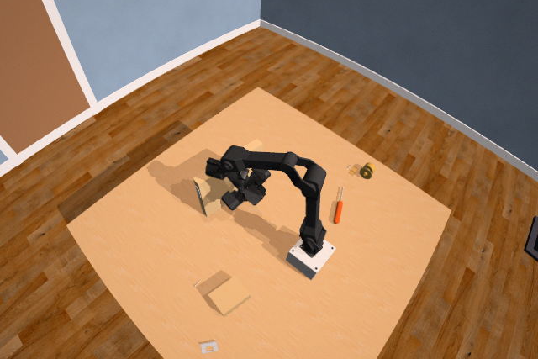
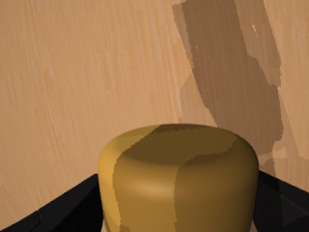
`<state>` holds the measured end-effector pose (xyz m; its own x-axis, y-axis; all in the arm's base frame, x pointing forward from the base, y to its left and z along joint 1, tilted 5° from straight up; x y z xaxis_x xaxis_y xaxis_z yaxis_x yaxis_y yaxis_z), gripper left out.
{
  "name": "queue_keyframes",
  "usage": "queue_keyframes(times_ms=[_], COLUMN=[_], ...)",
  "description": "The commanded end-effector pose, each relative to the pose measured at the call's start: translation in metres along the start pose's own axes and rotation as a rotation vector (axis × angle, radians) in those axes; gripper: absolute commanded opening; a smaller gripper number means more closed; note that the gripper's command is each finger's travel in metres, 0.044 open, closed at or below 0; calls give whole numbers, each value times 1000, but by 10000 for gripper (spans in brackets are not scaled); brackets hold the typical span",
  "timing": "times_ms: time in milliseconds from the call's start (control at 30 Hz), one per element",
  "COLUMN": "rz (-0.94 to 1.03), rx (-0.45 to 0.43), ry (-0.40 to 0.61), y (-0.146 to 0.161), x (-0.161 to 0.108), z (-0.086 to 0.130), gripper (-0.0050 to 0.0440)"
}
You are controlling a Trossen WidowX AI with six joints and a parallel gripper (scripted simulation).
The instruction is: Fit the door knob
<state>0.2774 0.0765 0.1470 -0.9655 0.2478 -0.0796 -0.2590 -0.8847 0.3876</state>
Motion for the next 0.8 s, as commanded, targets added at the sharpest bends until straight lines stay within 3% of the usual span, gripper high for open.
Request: queue_keyframes(times_ms=[0, 767], rz=[-1, -7], rx=[-1, -10], ry=[10, 14], y=[0, 1], x=[-4, 0], z=[3, 4], gripper=[0, 0])
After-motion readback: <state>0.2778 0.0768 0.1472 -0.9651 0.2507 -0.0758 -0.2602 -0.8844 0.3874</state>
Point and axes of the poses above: the point midway between the two fingers, 35 mm back from their tips, its own z axis back along the fingers, its own y axis across the jaws, x = y × z, the point moved 3 cm from there along z, back along the fingers, and after that the axes turned 13 degrees about -z, right-handed, at the moved point
